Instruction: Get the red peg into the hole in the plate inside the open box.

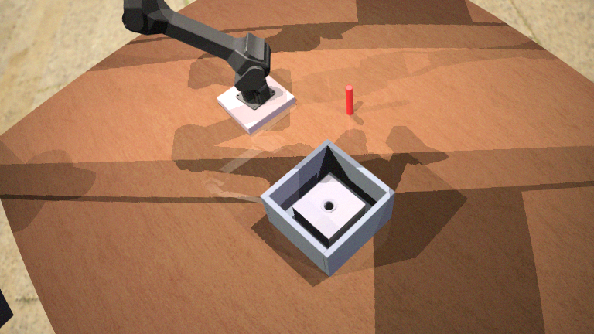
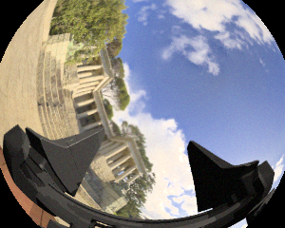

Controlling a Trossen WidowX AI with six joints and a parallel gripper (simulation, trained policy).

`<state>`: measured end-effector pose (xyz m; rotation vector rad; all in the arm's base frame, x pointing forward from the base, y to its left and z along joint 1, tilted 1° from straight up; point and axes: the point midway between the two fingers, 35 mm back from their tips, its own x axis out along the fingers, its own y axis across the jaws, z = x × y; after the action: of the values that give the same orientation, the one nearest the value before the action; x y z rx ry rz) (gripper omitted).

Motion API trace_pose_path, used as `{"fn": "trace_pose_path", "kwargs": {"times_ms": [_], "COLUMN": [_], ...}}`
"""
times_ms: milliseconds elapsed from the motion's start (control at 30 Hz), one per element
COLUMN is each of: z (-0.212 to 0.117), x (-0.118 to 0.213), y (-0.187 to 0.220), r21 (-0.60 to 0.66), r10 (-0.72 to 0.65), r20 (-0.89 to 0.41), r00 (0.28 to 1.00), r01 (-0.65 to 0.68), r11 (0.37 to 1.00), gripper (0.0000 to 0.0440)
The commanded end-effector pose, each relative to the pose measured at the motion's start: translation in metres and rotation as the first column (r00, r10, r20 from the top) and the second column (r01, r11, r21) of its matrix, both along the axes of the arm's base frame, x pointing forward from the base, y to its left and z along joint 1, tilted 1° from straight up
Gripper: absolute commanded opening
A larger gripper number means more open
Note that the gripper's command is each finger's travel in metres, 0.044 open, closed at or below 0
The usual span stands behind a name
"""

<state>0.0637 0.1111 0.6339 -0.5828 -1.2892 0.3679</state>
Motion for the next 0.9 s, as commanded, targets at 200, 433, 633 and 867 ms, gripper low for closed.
{"fn": "trace_pose_path", "kwargs": {"times_ms": [200, 433, 633, 867], "z": [-0.049, -0.090, -0.130, -0.179], "x": [0.061, 0.098, 0.126, 0.153], "y": [0.029, 0.045, 0.055, 0.063], "r21": [-0.027, -0.019, 0.001, 0.031], "r10": [0.026, 0.036, 0.041, 0.047], "r20": [-0.326, -0.542, -0.703, -0.851], "r00": [0.945, 0.839, 0.710, 0.522], "r01": [-0.037, -0.055, -0.057, -0.040], "r11": [0.999, 0.998, 0.998, 0.999], "gripper": [0.0440, 0.0440, 0.0440, 0.0440]}}
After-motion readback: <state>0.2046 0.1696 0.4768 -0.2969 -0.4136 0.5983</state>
